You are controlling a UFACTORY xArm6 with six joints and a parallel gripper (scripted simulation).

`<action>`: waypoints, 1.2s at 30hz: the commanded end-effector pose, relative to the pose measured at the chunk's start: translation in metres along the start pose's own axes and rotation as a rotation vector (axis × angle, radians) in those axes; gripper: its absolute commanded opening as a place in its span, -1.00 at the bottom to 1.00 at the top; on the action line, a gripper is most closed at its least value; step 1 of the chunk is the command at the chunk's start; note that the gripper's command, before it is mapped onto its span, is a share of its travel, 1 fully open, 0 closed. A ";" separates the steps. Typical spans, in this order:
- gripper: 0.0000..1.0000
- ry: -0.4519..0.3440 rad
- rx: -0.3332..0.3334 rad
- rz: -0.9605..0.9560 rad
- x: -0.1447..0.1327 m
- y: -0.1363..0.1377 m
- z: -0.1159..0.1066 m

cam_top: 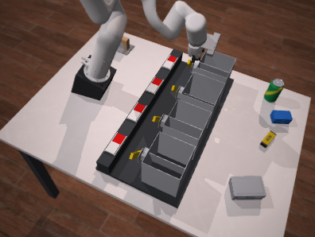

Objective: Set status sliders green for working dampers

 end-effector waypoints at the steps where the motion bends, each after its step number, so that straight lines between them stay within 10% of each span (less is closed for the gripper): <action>1: -0.22 -0.054 -0.138 0.016 0.021 -0.013 0.004; 17: -0.22 -0.142 -0.454 0.012 0.095 -0.067 0.009; 36: -0.22 -0.146 -0.484 0.013 0.102 -0.072 0.010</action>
Point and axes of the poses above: the point where the finger pads meet when closed, its own z axis out along the fingers, its own y axis across the jaws, x = y × z, the point moved 3 cm from there along -z, back along the fingers, and after that the axes turned 15 degrees about -z, right-handed, at the moved point
